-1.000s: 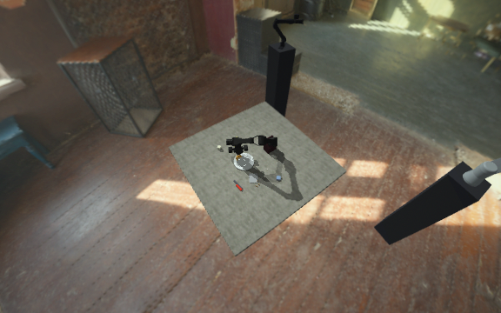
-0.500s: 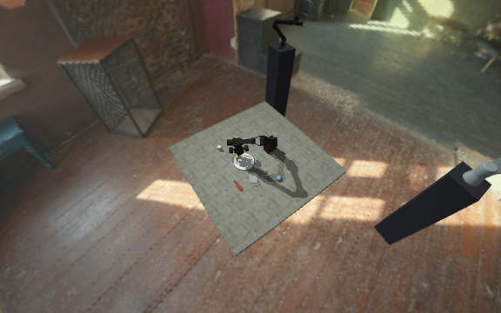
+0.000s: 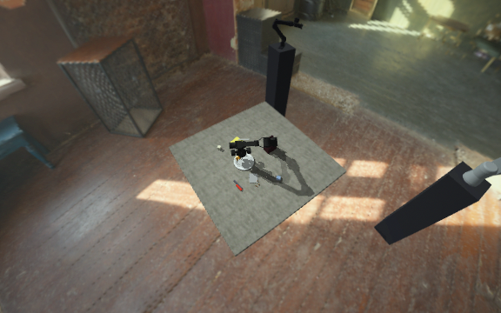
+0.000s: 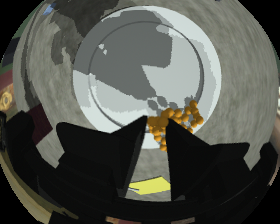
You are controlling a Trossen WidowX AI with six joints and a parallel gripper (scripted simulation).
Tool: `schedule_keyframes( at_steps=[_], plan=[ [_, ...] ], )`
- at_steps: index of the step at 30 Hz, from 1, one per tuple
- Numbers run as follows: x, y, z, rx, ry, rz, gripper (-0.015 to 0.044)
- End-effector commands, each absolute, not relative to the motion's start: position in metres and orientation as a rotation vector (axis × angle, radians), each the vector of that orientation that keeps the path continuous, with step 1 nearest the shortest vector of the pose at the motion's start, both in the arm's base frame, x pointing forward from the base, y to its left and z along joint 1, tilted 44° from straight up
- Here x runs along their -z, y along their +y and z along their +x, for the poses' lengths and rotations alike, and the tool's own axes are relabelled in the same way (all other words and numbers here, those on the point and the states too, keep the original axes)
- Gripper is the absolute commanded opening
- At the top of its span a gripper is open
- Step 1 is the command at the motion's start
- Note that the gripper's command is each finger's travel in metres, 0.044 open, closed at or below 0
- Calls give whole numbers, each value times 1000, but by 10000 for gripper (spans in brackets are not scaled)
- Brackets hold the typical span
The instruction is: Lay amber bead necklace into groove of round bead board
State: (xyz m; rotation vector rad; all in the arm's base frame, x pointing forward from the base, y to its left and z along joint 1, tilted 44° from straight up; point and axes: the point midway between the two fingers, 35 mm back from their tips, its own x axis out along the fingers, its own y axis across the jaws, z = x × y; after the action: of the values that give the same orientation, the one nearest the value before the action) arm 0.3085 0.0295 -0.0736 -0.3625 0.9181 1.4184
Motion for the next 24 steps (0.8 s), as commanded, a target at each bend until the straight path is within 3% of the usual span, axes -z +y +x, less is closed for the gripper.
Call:
schedule_keyframes(
  at_steps=[1,16,24],
  plan=[
    [71,31,309,-1413,913,-360,0],
    [85,44,307,-1413,913,-360,0],
    [82,41,309,-1414,911,-372,210]
  ],
)
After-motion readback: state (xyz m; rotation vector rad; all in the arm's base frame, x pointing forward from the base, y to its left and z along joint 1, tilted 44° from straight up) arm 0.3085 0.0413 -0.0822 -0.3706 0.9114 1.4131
